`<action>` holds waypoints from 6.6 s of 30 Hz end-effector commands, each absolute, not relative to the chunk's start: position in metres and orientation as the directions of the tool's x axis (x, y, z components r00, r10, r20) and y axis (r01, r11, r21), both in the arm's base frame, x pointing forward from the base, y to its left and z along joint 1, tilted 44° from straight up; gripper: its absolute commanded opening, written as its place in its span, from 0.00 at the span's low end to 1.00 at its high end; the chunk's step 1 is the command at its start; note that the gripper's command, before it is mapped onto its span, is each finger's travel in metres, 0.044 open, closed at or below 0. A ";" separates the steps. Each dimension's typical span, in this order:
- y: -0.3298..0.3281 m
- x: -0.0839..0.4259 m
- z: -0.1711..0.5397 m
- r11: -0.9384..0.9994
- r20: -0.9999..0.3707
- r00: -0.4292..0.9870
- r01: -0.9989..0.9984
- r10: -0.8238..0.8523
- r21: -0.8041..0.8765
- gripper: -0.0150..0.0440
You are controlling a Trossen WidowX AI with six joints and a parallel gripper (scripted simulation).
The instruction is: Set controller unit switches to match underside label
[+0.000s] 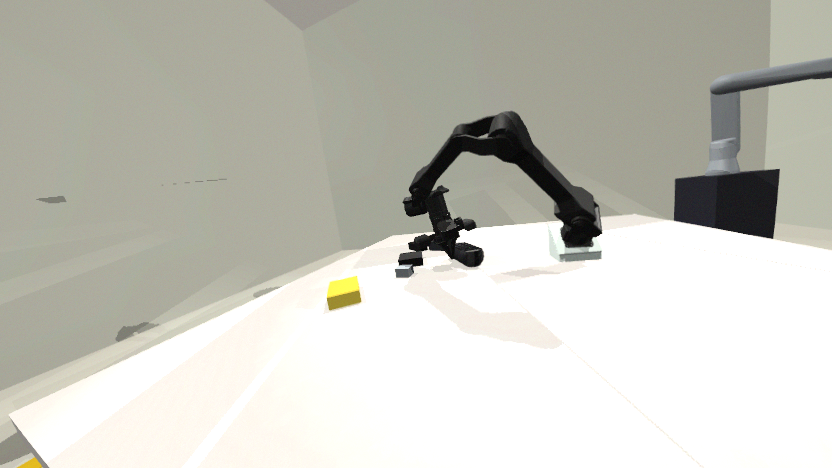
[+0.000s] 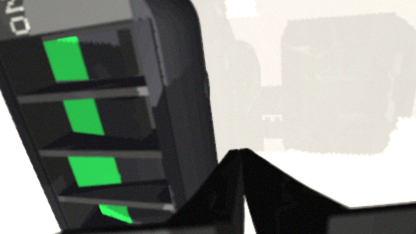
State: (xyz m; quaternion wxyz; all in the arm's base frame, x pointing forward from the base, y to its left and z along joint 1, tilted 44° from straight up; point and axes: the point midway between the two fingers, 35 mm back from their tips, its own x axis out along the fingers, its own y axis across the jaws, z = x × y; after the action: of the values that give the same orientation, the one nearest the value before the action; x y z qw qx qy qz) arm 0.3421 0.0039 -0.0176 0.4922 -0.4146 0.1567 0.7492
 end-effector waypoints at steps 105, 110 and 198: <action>-0.014 0.273 0.036 -0.354 -0.728 -0.020 -0.883 0.685 -0.308 1.00; -0.008 0.273 0.030 -0.353 -0.728 -0.020 -0.883 0.685 -0.308 1.00; -0.077 0.269 0.108 -0.349 -0.726 -0.021 -0.886 0.688 -0.305 0.42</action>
State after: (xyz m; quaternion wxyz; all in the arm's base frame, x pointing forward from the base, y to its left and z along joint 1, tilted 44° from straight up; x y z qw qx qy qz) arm 0.2709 -0.0773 0.1072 0.5617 -0.4258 0.1187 0.6993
